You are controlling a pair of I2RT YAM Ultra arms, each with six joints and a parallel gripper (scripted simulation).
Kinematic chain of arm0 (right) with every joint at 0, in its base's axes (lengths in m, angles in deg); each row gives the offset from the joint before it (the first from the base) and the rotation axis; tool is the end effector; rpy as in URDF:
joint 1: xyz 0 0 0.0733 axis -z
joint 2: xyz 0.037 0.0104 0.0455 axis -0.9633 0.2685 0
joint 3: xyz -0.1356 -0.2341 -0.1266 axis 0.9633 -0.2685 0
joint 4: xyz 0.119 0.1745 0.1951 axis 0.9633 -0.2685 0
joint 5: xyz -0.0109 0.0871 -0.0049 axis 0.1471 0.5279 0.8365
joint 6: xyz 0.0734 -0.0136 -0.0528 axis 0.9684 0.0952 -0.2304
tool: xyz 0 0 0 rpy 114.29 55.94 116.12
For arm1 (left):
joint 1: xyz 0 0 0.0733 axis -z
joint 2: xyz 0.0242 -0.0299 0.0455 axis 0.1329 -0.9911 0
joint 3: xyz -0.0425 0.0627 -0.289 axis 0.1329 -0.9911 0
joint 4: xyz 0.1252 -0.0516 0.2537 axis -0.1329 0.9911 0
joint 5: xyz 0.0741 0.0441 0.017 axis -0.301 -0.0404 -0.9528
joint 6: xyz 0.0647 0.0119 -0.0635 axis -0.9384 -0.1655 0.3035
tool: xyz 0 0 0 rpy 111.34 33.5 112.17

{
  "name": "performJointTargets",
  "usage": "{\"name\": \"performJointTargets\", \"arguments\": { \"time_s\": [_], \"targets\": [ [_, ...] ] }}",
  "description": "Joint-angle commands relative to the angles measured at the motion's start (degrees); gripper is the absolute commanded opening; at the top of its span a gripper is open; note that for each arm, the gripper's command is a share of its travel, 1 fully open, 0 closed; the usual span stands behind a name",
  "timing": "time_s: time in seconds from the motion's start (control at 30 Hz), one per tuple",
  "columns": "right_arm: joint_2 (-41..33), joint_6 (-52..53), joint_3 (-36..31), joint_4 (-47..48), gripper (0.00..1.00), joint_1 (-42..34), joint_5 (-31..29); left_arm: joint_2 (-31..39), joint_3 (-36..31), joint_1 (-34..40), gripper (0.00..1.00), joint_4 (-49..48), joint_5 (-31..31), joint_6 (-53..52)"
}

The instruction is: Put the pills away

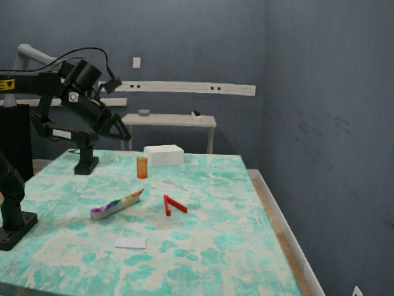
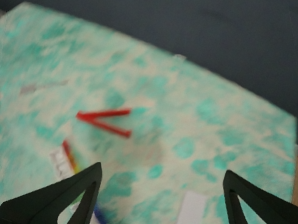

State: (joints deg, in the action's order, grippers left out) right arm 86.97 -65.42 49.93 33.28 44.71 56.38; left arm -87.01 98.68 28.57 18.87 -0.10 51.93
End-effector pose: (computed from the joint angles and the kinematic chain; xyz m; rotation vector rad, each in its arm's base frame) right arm 0.2468 0.1277 0.3176 -0.5419 2.1416 0.0895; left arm -0.0627 0.0287 0.3453 0.3727 1.9739 -0.1707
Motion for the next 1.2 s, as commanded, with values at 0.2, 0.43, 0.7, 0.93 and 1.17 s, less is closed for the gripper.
{"name": "performJointTargets", "arguments": {
  "time_s": [0.2, 0.43, 0.7, 0.93, 1.17],
  "targets": [
    [17.2, 5.38, 2.92, -7.07, 1.0, -13.93, 2.37, -1.01, 1.24, -0.2, 1.0, -0.31, -0.11, 0.1],
    [24.7, 5.64, 5.61, -7.74, 1.0, -16.82, 4.25, -1.01, 1.24, -0.2, 1.0, -0.31, -0.11, 0.1],
    [29.71, 5.64, 7.87, -7.48, 1.0, -18.47, 4.43, -1.01, 1.24, -0.2, 1.0, -0.31, -0.11, 0.1],
    [29.17, 5.58, 7.88, -7.48, 1.0, -18.28, 4.44, -1.01, 1.24, -0.2, 1.0, -0.31, -0.11, 0.1],
    [29.17, 5.58, 7.88, -7.48, 1.0, -18.28, 4.44, -1.01, 1.24, -0.2, 1.0, -0.31, -0.11, 0.1]
  ]
}}
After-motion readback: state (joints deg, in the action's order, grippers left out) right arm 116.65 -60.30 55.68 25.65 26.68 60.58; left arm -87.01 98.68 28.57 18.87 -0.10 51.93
